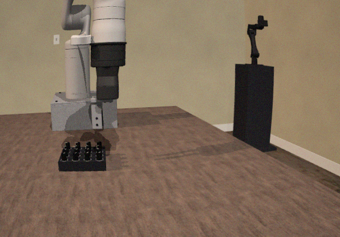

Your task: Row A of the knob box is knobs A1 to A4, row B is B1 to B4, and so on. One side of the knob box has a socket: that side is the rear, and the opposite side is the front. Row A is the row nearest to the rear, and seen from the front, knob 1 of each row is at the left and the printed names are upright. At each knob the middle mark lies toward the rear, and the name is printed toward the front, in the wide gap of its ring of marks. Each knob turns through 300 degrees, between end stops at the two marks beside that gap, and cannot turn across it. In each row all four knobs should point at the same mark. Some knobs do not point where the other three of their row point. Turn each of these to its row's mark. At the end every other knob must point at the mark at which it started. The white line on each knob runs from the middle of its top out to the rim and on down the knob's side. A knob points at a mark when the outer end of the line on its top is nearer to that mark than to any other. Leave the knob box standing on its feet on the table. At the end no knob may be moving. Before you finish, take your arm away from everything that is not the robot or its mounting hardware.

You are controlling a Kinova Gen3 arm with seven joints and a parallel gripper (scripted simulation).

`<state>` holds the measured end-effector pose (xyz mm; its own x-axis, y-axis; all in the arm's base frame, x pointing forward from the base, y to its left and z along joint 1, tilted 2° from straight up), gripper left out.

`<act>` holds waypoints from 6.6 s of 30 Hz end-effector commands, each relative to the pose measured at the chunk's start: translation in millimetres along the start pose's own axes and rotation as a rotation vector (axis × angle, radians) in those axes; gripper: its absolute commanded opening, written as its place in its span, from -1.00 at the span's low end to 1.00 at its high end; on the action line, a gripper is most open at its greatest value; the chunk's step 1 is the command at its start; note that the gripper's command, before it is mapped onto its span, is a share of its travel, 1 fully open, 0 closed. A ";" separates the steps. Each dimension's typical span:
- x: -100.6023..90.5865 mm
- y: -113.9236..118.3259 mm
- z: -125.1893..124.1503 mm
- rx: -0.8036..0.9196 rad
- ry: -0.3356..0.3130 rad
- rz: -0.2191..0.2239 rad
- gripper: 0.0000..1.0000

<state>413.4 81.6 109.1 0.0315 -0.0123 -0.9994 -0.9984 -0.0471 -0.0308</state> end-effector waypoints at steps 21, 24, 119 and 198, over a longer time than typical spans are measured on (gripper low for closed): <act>-1.2 -1.3 -0.1 -0.011 -0.001 -0.004 -0.07; -1.2 -1.3 -0.1 -0.011 -0.001 -0.004 -0.07; 42.6 -1.6 -0.7 -0.011 -0.001 -0.004 -0.07; 56.6 -1.6 -0.7 -0.011 -0.001 -0.004 -0.07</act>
<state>416.4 80.2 51.9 0.0332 -0.0116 -0.9994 -0.9978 -0.0584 -0.0324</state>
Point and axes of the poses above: the point where the finger pads meet when closed, its own x axis out along the fingers, its own y axis across the jaws, z = x × y, the point moved 9 cm from there along -x, back along the fingers, and after that the axes turned 6 degrees about -x, right-handed, at the moved point
